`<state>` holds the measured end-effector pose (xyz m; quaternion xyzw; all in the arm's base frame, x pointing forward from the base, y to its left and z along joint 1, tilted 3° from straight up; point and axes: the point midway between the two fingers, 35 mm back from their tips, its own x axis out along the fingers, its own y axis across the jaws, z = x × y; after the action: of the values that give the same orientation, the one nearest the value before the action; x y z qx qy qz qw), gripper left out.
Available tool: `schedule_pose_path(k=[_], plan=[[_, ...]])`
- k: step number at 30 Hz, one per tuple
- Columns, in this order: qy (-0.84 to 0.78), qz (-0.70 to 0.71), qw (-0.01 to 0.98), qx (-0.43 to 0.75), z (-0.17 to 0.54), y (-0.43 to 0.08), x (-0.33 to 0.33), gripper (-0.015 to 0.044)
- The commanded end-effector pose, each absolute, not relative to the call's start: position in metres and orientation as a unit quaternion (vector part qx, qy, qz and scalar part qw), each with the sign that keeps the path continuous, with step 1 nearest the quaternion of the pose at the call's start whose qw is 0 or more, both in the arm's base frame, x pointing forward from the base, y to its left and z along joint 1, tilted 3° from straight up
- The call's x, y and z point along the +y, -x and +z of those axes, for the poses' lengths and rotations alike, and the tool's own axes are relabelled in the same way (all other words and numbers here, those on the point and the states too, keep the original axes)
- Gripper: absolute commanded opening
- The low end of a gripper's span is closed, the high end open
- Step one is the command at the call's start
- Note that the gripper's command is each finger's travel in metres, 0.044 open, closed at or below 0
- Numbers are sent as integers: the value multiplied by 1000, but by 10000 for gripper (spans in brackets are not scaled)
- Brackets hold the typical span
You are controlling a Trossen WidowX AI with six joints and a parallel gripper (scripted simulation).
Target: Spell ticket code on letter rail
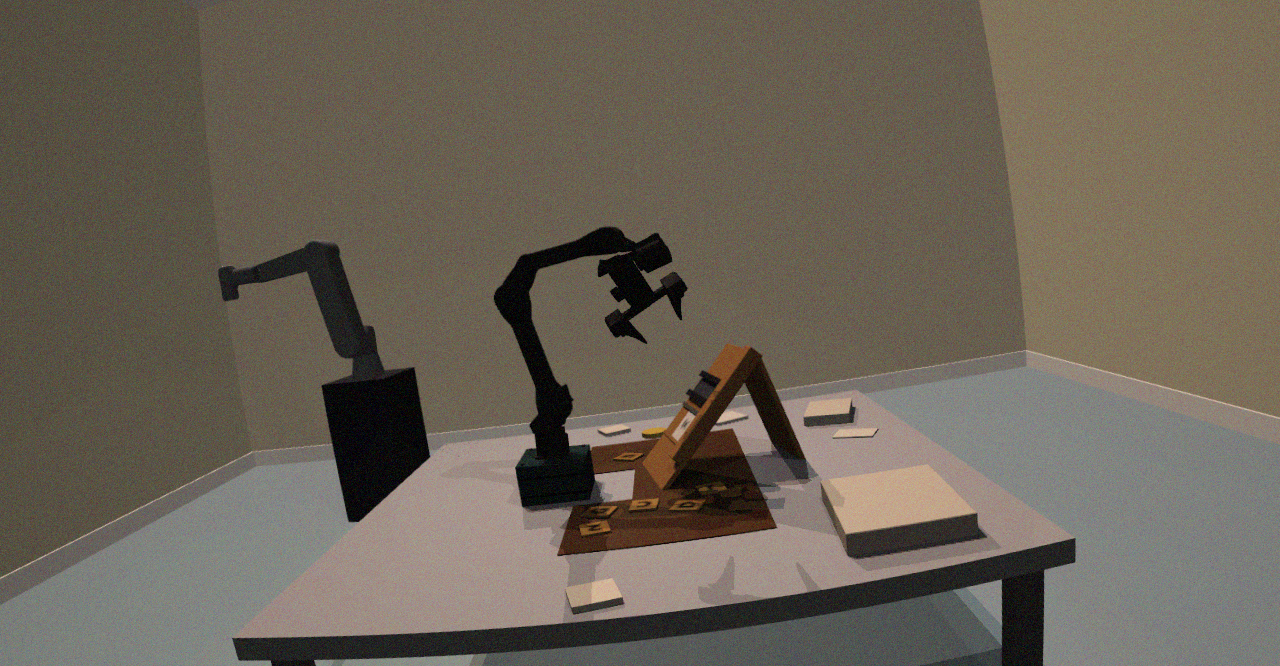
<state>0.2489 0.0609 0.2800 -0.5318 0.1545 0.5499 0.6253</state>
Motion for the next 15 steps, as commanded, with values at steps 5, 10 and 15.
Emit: schedule_pose_path(k=[5, 10, 15], plan=[[534, 550, 625, 150, 283, -249, 62, 440], [533, 550, 625, 150, 290, -232, 86, 440], [533, 550, 625, 150, 290, -232, 86, 440]])
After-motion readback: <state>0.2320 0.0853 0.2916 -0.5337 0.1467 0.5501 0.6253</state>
